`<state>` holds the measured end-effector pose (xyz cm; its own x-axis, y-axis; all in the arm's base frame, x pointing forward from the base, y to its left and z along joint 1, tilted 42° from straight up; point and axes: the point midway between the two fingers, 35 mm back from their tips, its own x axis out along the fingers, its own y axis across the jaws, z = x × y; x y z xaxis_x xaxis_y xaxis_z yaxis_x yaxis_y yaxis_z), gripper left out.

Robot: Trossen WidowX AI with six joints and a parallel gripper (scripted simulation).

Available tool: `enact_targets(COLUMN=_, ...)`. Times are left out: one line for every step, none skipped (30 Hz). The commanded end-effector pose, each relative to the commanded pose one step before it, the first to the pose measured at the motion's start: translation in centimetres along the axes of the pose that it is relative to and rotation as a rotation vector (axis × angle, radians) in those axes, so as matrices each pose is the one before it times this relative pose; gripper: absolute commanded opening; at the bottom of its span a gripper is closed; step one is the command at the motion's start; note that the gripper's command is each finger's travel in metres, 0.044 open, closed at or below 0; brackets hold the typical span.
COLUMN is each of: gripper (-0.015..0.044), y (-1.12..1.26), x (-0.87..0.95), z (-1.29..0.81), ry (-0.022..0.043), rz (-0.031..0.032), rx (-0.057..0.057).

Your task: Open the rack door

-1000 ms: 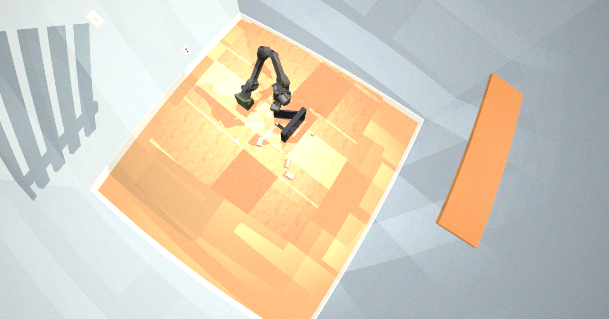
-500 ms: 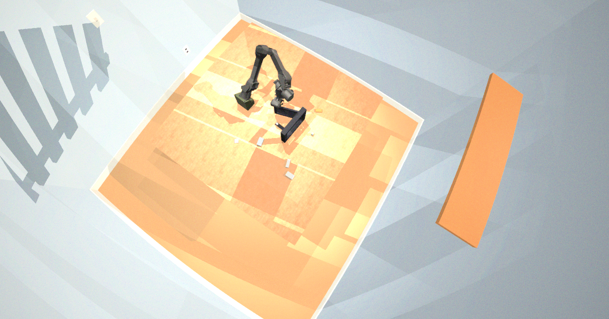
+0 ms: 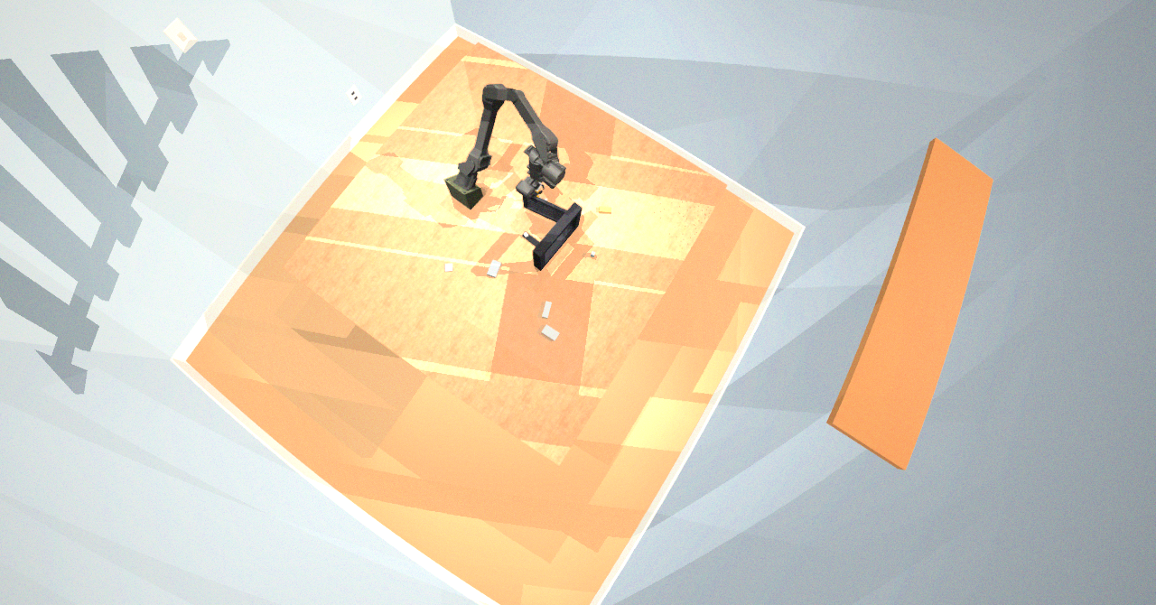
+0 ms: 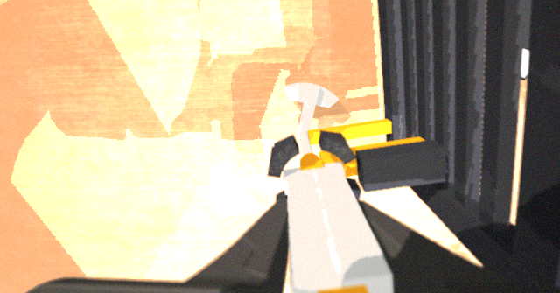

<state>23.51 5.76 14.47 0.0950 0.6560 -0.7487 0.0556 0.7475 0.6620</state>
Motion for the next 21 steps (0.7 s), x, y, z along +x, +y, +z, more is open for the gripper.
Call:
enact_targets(gripper=0.0011, y=0.87, x=-0.052, z=0.248, ry=-0.00353, rz=0.00346, rx=0.0625)
enact_targets(gripper=0.0011, y=0.196, x=-0.002, z=0.029, ry=-0.00004, rz=0.00016, rx=0.0124)
enact_targets(gripper=0.0011, y=0.193, x=-0.002, z=0.037, ry=-0.00005, rz=0.00008, rx=0.0124)
enact_targets(gripper=0.0011, y=0.195, x=-0.002, z=0.033, ry=-0.00005, rz=0.00012, rx=0.0125)
enact_targets(gripper=0.0011, y=0.196, x=-0.002, z=0.029, ry=-0.00004, rz=0.00015, rx=0.0125)
enact_targets(gripper=0.0011, y=0.193, x=-0.002, z=0.037, ry=-0.00005, rz=0.00008, rx=0.0124)
enact_targets(gripper=0.0011, y=0.195, x=-0.002, z=0.033, ry=-0.00005, rz=0.00012, rx=0.0125)
enact_targets(gripper=0.0011, y=0.196, x=-0.002, z=0.029, ry=-0.00004, rz=0.00015, rx=0.0125)
enact_targets(gripper=0.0011, y=0.208, x=-0.002, z=0.034, ry=-0.00005, rz=0.00012, rx=0.0132)
enact_targets(gripper=0.0011, y=0.21, x=-0.002, z=0.03, ry=-0.00004, rz=0.00016, rx=0.0133)
enact_targets(gripper=0.0011, y=0.212, x=-0.002, z=0.025, ry=-0.00003, rz=0.0002, rx=0.0133)
enact_targets(gripper=0.0011, y=0.174, x=-0.001, z=0.016, ry=-0.00002, rz=0.00017, rx=0.0106)
enact_targets(gripper=0.0011, y=0.162, x=-0.001, z=0.012, ry=-0.00001, rz=0.00018, rx=0.0098)
enact_targets(gripper=0.0011, y=0.117, x=0.0, z=0.007, ry=-0.00001, rz=0.00015, rx=0.0071)
enact_targets(gripper=0.0011, y=0.081, x=0.0, z=-0.001, ry=0.0, rz=0.0001, rx=0.0042)
enact_targets(gripper=0.0011, y=0.028, x=0.0, z=-0.001, ry=0.0, rz=0.00004, rx=0.0015)
enact_targets(gripper=0.0011, y=0.0, x=0.0, z=0.0, ry=0.0, rz=0.0, rx=0.0)
enact_targets(gripper=0.0011, y=0.0, x=0.0, z=0.0, ry=0.0, rz=0.0, rx=0.0)
enact_targets(gripper=0.0011, y=0.0, x=0.0, z=0.0, ry=0.0, rz=0.0, rx=0.0)
enact_targets(gripper=0.0011, y=0.0, x=0.0, z=0.0, ry=0.0, rz=0.0, rx=0.0)
enact_targets(gripper=0.0011, y=0.0, x=0.0, z=0.0, ry=0.0, rz=0.0, rx=0.0)
